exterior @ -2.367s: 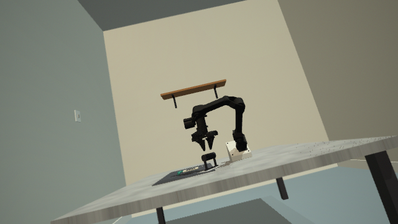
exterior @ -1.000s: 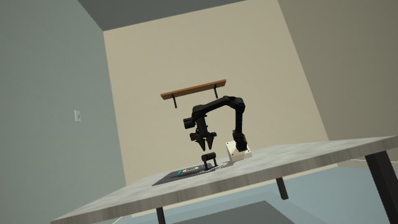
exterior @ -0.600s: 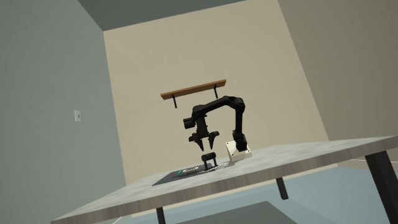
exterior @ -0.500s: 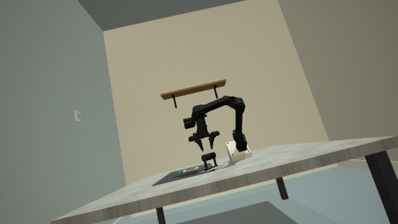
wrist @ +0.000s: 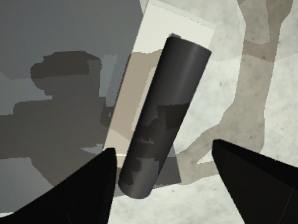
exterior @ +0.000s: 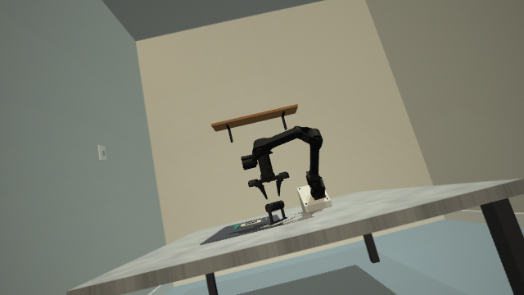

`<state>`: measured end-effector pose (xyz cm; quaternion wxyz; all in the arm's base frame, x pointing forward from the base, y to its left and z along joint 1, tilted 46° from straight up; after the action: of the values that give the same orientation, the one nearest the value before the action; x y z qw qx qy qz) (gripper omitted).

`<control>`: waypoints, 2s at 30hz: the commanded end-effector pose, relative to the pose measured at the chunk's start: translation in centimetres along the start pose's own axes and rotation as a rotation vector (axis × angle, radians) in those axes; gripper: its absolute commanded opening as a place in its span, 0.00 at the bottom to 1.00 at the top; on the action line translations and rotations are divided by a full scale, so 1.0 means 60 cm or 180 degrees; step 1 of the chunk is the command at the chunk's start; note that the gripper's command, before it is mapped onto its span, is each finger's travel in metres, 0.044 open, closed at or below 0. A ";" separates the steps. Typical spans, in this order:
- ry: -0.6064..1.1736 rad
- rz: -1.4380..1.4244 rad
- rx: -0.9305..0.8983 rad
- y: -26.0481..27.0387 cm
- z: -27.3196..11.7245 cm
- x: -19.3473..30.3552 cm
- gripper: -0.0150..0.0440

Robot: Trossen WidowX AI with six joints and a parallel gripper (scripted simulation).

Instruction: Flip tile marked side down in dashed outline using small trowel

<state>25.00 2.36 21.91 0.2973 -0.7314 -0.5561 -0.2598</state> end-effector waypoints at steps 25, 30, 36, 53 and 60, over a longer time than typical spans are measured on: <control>-0.0015 0.1235 -0.0001 0.001 0.023 0.000 0.71; -0.0015 0.1235 -0.0002 0.002 0.036 -0.001 0.71; -0.0012 0.1234 -0.0001 0.001 0.052 -0.001 0.71; -0.0005 0.1233 0.0002 0.000 0.075 -0.001 0.47; -0.0005 0.1233 0.0002 0.000 0.075 -0.001 0.47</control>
<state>25.22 5.54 18.89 0.3407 -0.8247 -0.4060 -0.1974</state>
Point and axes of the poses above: the point midway between the two fingers, 35 mm back from their tips, its own z axis out along the fingers, its own y axis across the jaws, x = y × z, the point moved 5 cm from there along -z, back along the fingers
